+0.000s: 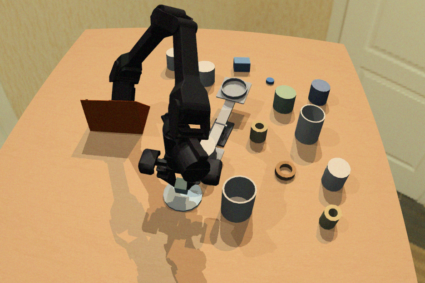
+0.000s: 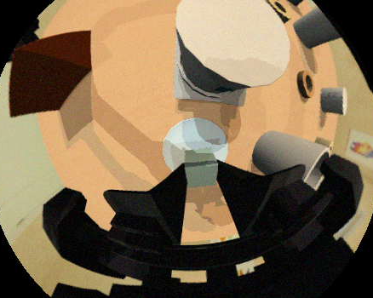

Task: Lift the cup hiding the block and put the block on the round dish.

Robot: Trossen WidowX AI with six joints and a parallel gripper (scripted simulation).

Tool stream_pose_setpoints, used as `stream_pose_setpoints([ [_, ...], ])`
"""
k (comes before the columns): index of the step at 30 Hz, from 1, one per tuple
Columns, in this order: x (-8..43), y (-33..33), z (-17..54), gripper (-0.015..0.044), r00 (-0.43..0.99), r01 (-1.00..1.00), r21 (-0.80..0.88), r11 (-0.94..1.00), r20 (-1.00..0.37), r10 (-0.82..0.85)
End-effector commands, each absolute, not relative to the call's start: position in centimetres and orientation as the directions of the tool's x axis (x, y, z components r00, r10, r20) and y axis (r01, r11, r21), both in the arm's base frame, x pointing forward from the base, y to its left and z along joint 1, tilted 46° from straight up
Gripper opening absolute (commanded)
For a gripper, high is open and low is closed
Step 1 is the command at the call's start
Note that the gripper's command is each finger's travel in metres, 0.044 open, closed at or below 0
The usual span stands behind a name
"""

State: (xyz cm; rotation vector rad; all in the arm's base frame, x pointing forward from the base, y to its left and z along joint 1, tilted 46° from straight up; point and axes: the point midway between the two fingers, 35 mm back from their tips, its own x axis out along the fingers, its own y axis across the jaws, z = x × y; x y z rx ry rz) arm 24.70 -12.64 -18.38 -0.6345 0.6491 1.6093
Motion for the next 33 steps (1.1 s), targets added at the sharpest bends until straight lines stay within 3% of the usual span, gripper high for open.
stream_pose_setpoints([
  [1, 24.4, -12.0, -18.9, 0.0000, -0.122, -0.992, 0.063, -0.109, -0.713, 0.690],
  [21, 24.2, -10.5, -20.4, 0.0000, -0.121, -0.992, 0.063, -0.109, -0.713, 0.691],
  [33, 24.4, -11.0, -20.1, 0.0315, -0.120, -0.992, 0.056, -0.114, -0.720, 0.684],
])
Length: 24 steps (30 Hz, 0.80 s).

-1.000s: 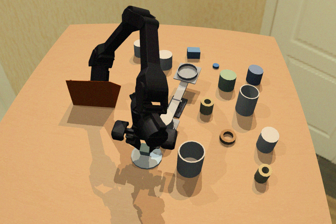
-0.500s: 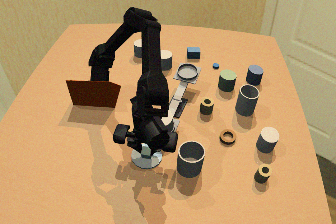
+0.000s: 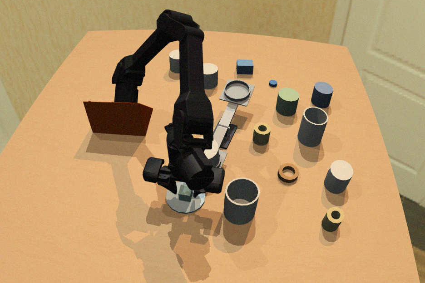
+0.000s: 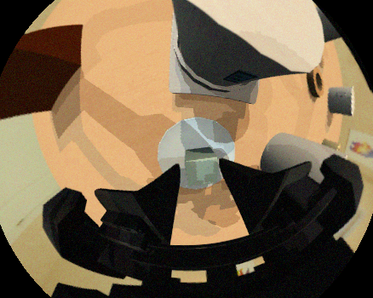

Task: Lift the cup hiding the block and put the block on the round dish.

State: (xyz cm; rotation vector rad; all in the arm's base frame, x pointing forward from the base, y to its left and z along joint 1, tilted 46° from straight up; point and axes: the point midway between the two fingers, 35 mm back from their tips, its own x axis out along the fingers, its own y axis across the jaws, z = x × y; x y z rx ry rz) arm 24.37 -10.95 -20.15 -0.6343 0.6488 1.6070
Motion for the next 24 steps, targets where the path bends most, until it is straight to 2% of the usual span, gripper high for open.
stream_pose_setpoints([
  [1, 24.4, -11.0, -20.1, 0.0341, -0.120, -0.992, 0.056, -0.114, -0.720, 0.684],
  [5, 24.6, -11.9, -19.3, 0.0440, -0.120, -0.992, 0.058, -0.113, -0.719, 0.685],
  [8, 24.9, -14.7, -16.2, 0.0440, -0.122, -0.992, 0.064, -0.109, -0.715, 0.689],
  [24, 25.2, -18.1, -12.6, 0.0440, -0.111, -0.993, 0.061, -0.097, -0.717, 0.688],
])
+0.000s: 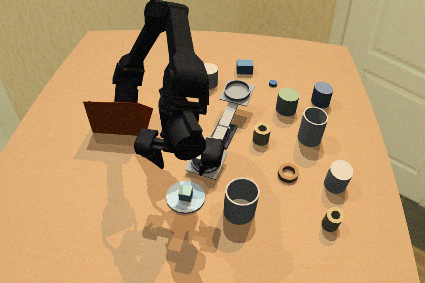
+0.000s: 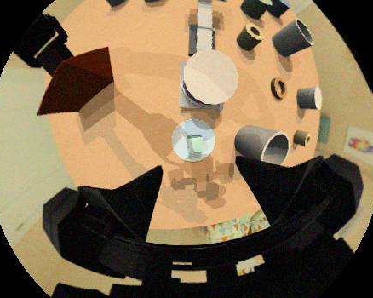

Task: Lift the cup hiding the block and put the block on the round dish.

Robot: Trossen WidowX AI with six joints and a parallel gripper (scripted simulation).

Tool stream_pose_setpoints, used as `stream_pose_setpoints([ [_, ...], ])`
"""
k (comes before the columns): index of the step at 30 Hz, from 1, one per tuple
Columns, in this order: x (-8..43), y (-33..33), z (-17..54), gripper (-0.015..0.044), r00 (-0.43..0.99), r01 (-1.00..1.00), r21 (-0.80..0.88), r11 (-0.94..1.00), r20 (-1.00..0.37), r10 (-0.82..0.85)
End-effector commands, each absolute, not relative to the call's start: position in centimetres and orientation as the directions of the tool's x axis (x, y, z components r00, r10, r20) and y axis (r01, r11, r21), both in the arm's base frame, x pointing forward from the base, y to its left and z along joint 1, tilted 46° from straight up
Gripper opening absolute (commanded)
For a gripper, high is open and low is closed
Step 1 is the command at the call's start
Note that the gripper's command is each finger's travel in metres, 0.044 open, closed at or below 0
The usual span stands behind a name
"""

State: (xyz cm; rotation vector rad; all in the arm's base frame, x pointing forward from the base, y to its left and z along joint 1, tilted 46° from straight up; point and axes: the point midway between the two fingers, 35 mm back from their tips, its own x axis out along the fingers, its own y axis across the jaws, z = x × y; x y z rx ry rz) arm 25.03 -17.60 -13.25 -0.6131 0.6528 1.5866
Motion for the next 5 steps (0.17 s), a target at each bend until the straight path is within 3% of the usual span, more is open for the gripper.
stream_pose_setpoints([
  [1, 25.17, -18.08, -12.62, 0.0440, -0.111, -0.993, 0.061, -0.097, -0.717, 0.688],
  [5, 25.17, -18.08, -12.62, 0.0440, -0.111, -0.993, 0.061, -0.097, -0.717, 0.688],
])
